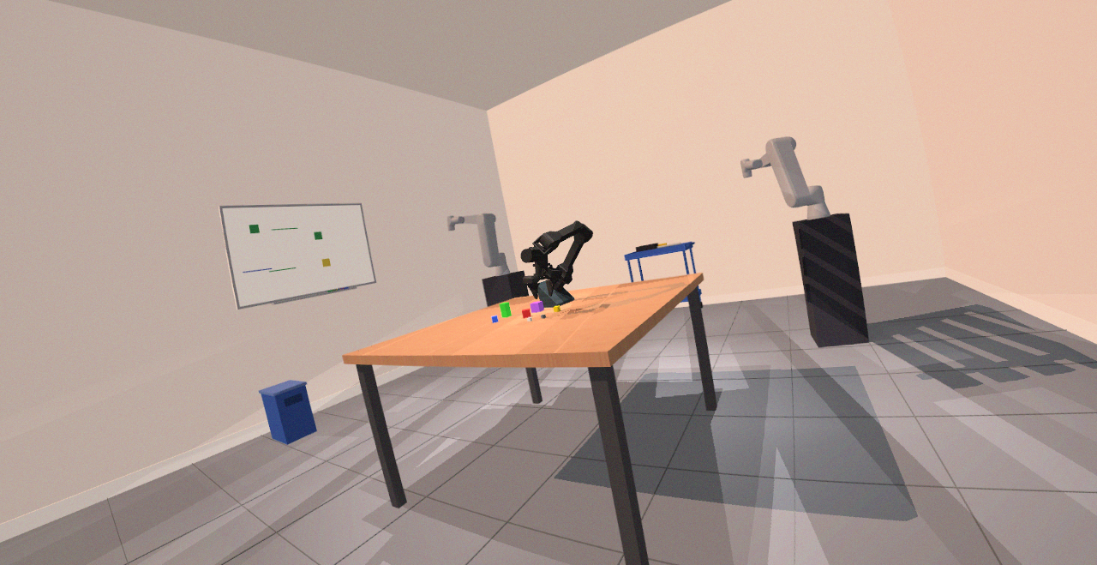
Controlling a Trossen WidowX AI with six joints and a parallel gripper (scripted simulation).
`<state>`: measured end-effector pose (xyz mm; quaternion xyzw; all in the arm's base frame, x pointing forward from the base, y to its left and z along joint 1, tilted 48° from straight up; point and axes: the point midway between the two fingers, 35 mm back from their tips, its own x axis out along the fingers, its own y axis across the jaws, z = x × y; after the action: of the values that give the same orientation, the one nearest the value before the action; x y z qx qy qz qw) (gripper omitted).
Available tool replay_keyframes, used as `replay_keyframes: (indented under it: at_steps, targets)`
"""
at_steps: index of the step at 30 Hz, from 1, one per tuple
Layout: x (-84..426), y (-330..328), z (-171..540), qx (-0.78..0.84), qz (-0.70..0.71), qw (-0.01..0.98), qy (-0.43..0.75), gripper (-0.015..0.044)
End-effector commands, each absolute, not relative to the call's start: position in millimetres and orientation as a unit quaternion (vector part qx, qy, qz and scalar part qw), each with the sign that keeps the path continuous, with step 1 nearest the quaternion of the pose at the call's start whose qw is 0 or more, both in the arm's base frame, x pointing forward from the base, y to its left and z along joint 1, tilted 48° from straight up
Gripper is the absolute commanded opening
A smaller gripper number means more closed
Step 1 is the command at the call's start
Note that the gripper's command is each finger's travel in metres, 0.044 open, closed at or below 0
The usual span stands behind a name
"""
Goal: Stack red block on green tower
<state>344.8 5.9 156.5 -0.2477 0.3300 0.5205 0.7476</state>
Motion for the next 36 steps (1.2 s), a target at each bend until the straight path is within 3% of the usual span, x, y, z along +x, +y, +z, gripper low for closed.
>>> replay_keyframes:
  at_steps: [1,13,36]
  targets:
    - [335.7,-28.1,123.6,-0.142,0.487,0.765,0.397,0.044]
    - [296.3,-92.4,60.9,0.118,0.384,0.764,0.505,0.044]
    - [303.3,-58.3,25.5,0.122,0.384,0.764,0.505,0.044]
